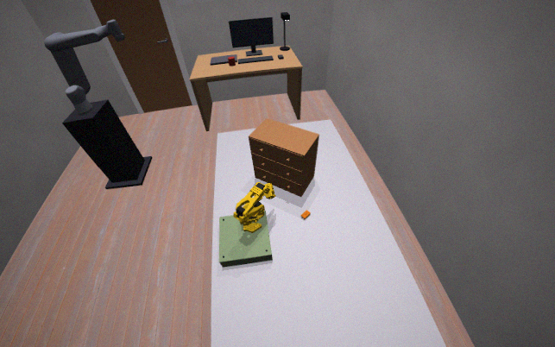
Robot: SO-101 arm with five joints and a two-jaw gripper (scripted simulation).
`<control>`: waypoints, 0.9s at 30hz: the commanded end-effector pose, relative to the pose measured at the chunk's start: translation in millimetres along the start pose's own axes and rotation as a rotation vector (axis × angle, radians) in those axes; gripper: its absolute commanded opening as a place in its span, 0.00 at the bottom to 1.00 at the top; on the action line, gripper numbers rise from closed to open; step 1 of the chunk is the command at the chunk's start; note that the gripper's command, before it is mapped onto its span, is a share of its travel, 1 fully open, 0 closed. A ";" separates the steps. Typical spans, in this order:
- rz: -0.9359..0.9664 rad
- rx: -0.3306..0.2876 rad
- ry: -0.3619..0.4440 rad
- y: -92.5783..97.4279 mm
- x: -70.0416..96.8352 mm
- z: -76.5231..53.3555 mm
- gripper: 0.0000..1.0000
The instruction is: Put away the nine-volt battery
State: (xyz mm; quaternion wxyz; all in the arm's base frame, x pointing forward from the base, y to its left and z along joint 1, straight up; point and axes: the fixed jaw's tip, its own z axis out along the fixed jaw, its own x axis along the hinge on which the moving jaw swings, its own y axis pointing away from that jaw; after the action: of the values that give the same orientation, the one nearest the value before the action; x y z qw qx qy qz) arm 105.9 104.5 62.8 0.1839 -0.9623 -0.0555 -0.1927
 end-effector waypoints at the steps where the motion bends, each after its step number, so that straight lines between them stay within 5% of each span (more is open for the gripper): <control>1: 0.082 -0.015 -0.010 3.9 -2.9 1.4 0.21; 27: 0.660 -0.023 0.003 4.5 -5.3 1.3 0.21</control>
State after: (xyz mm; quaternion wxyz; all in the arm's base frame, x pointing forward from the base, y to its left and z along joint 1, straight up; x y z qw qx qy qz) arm 103.8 103.3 61.5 0.2288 -0.9378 0.2228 -0.1364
